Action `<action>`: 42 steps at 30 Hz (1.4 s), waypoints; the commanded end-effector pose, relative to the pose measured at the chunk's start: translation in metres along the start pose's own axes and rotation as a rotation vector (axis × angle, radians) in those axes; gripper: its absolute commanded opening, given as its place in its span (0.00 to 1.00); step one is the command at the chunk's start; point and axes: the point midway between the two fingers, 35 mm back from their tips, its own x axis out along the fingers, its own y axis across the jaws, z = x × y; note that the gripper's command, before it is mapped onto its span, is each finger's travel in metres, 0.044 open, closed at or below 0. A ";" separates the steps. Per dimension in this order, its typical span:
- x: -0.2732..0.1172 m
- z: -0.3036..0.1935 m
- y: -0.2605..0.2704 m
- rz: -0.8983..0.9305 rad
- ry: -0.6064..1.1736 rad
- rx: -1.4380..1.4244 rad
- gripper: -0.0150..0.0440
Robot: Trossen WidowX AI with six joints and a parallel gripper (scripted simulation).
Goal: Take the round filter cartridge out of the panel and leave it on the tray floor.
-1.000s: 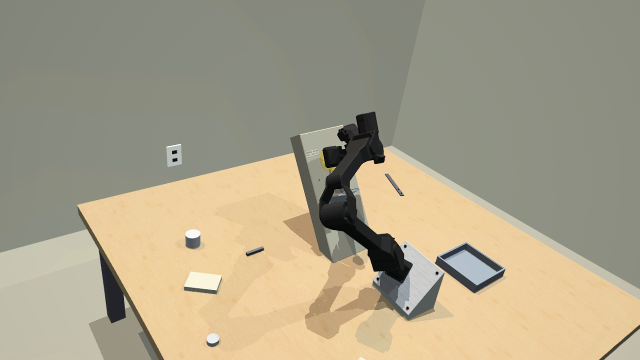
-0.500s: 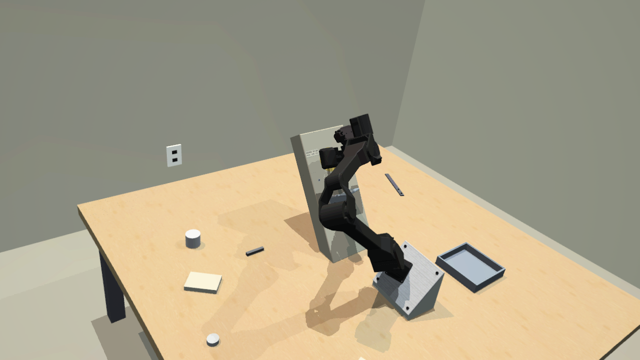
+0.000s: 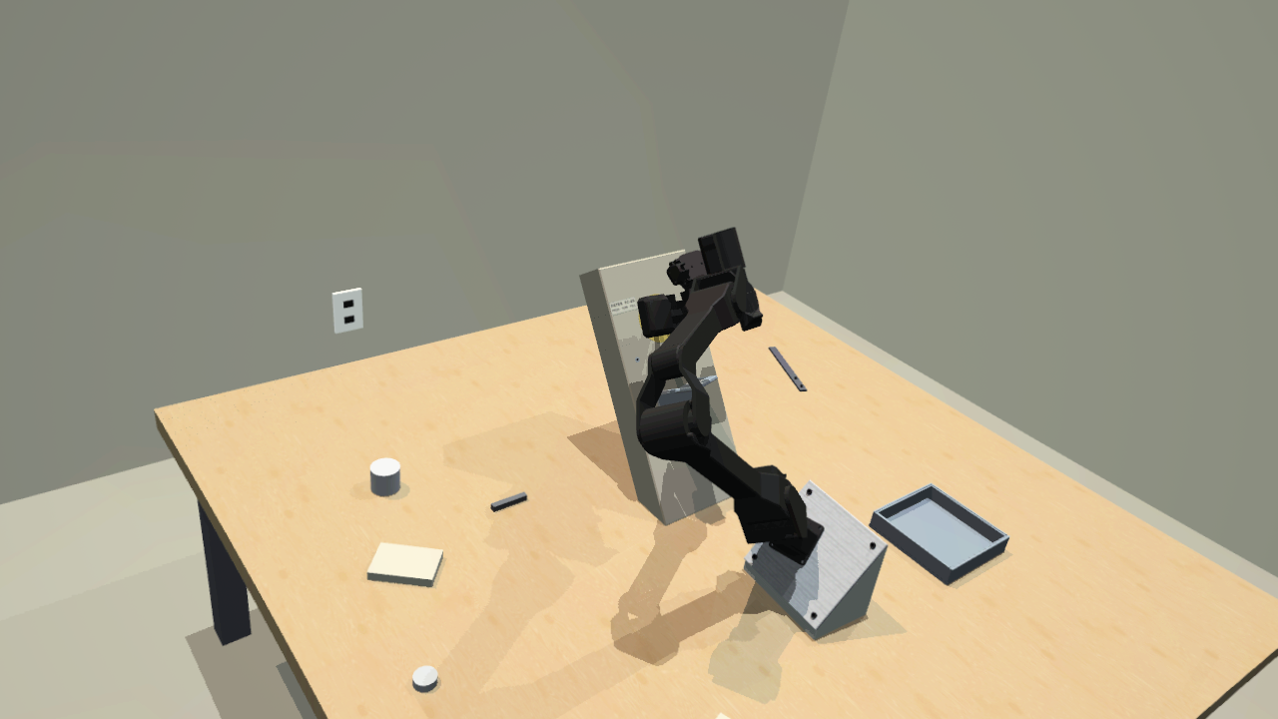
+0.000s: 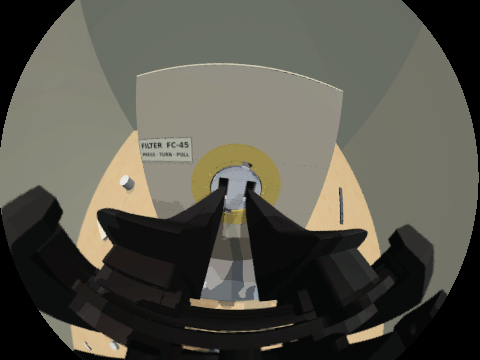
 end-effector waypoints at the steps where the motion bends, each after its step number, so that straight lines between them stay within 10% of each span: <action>1: 0.000 0.000 -0.001 -0.005 -0.001 0.004 0.41; 42: 0.017 0.000 -0.001 -0.004 -0.001 0.004 0.41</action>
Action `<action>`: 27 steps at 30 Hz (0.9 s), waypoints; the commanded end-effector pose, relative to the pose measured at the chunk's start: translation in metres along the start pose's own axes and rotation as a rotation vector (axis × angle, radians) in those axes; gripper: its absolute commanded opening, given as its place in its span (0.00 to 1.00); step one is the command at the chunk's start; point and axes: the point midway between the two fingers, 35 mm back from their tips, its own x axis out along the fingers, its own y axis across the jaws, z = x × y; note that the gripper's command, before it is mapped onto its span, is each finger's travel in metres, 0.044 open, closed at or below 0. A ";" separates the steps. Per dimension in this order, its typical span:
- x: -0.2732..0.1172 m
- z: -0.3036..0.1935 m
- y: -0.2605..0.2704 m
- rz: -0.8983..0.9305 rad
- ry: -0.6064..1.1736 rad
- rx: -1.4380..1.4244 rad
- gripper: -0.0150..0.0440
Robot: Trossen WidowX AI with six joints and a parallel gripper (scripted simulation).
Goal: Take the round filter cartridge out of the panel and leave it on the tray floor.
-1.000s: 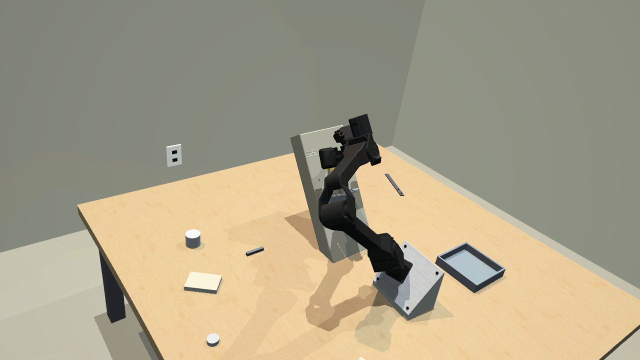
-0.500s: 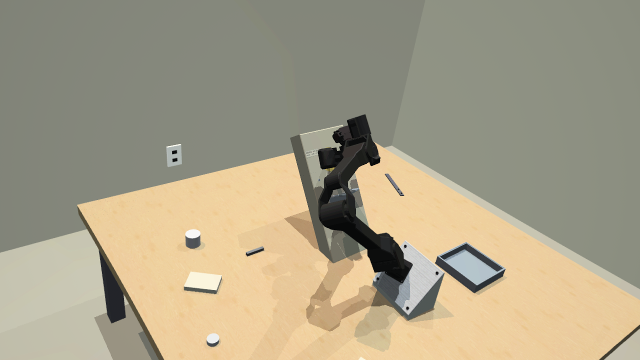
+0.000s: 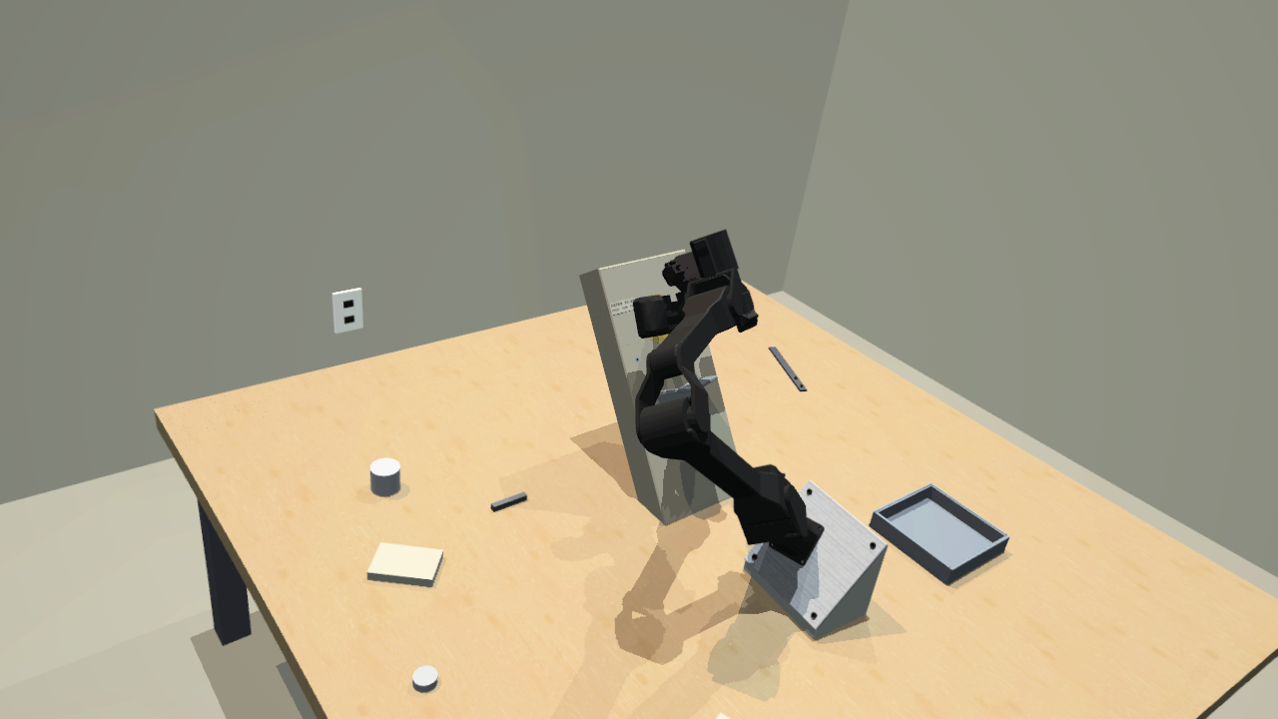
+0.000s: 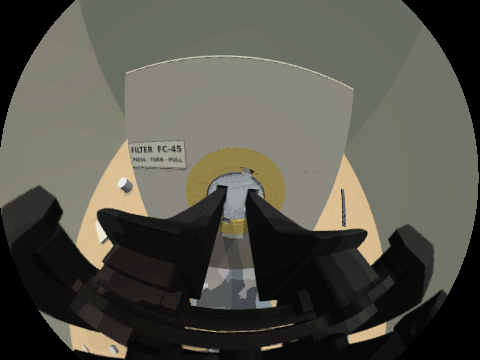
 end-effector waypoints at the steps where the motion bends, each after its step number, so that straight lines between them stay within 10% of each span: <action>1: 0.004 -0.001 0.000 -0.007 0.004 0.000 0.41; 27: 0.005 0.000 0.000 -0.002 0.001 -0.063 0.25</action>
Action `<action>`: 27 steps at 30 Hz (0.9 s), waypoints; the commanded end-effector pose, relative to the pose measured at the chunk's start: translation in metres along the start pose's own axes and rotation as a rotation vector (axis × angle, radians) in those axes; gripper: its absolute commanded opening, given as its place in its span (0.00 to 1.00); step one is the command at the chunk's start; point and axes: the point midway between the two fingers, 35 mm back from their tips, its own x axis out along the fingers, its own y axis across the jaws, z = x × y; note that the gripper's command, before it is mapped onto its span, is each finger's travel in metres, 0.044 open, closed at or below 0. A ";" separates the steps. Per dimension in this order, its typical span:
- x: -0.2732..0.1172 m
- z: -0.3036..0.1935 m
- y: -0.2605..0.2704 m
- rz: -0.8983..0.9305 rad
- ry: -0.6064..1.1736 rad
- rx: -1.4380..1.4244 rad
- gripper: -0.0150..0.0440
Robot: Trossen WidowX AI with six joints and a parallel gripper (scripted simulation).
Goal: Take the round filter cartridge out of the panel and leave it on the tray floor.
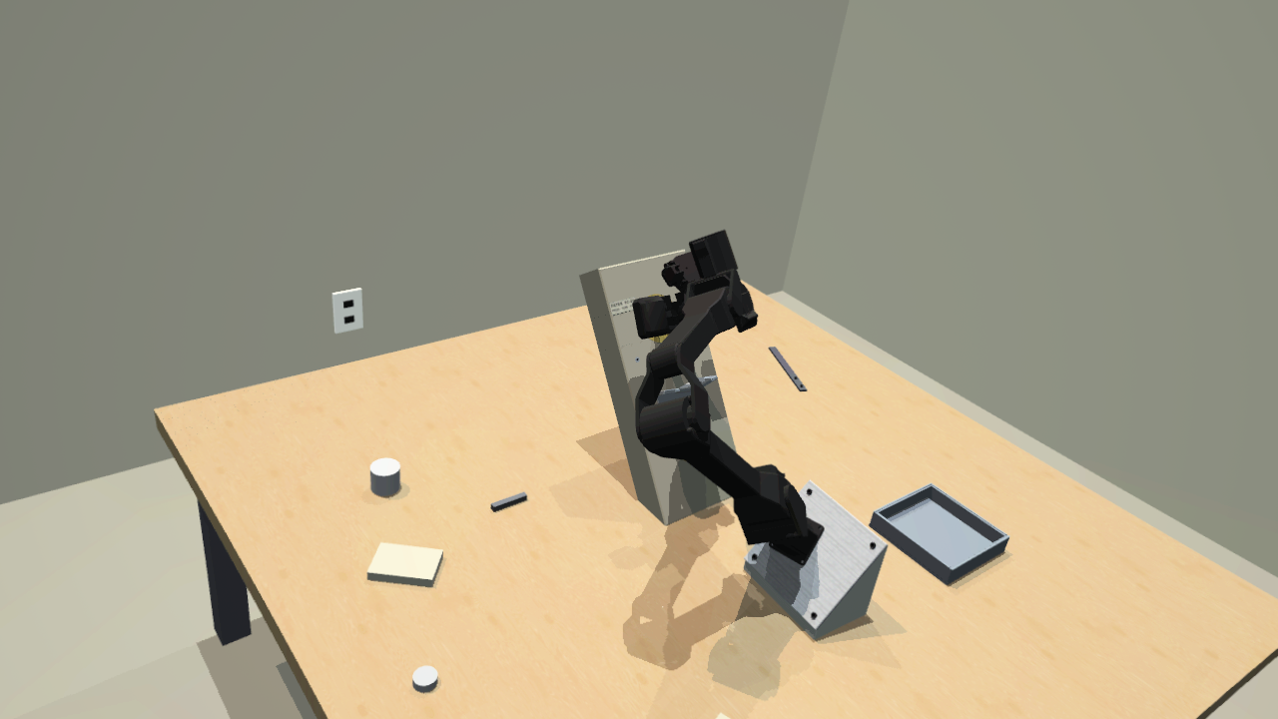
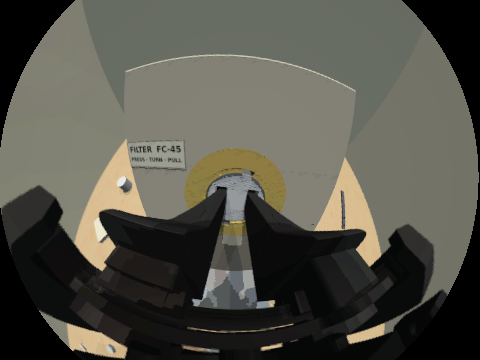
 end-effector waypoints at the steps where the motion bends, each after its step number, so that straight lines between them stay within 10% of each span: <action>1: 0.004 -0.001 0.000 -0.006 0.005 -0.083 0.25; 27: 0.010 -0.001 0.000 -0.006 0.011 -0.982 0.25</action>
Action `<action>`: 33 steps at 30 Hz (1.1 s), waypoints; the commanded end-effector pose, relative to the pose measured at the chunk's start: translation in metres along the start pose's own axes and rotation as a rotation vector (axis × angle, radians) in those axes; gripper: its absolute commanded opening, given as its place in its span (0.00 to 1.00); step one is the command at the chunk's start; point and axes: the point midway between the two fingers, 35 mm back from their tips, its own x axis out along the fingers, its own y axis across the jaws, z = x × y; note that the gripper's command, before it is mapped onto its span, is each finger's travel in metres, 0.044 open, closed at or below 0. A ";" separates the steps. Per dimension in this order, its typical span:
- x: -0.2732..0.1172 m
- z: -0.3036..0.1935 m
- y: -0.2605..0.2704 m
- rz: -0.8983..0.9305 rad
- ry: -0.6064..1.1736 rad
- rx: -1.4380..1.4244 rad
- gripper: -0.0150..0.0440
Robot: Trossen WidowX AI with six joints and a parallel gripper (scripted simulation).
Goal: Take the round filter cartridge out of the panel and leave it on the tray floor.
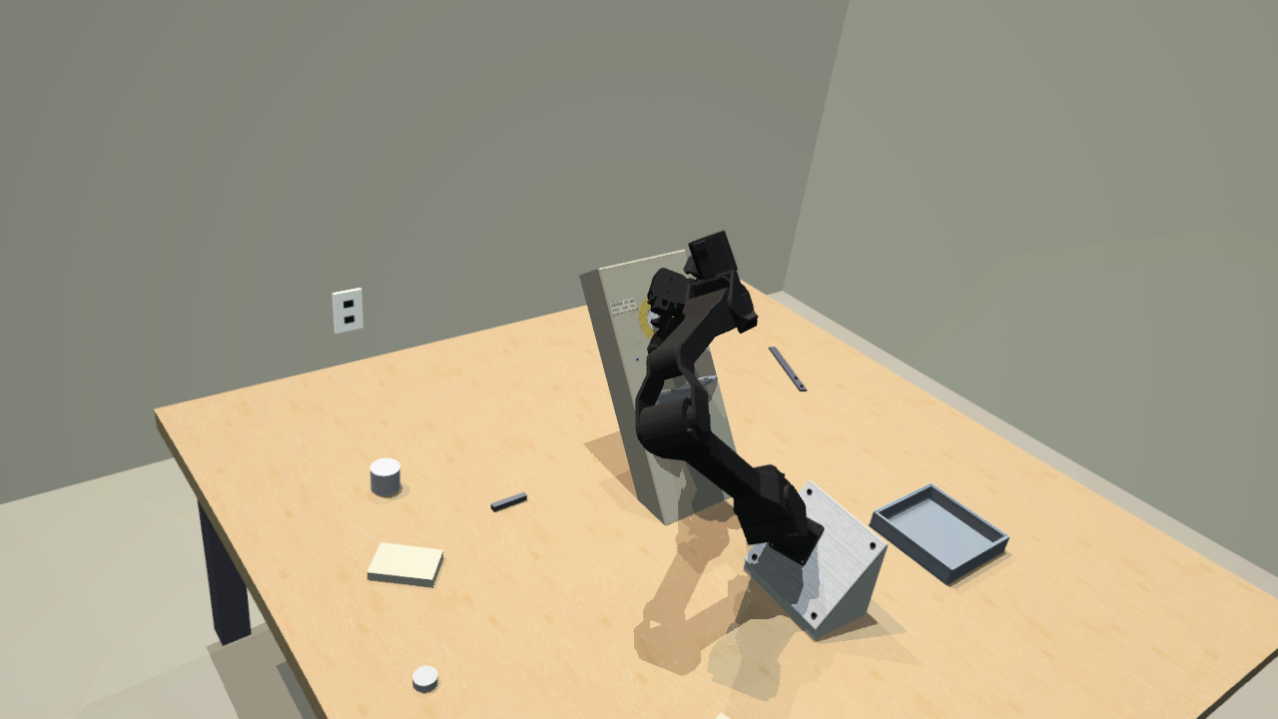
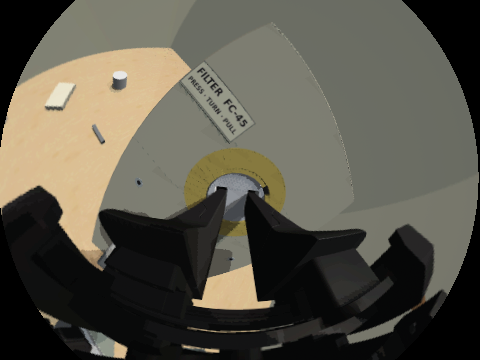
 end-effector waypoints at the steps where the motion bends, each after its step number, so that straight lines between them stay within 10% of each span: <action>1: 0.009 -0.001 0.001 0.000 0.018 -0.169 0.25; 16: 0.011 -0.001 0.001 0.005 0.017 -0.676 0.25; 33: 0.012 -0.001 0.001 0.004 0.017 -0.539 0.25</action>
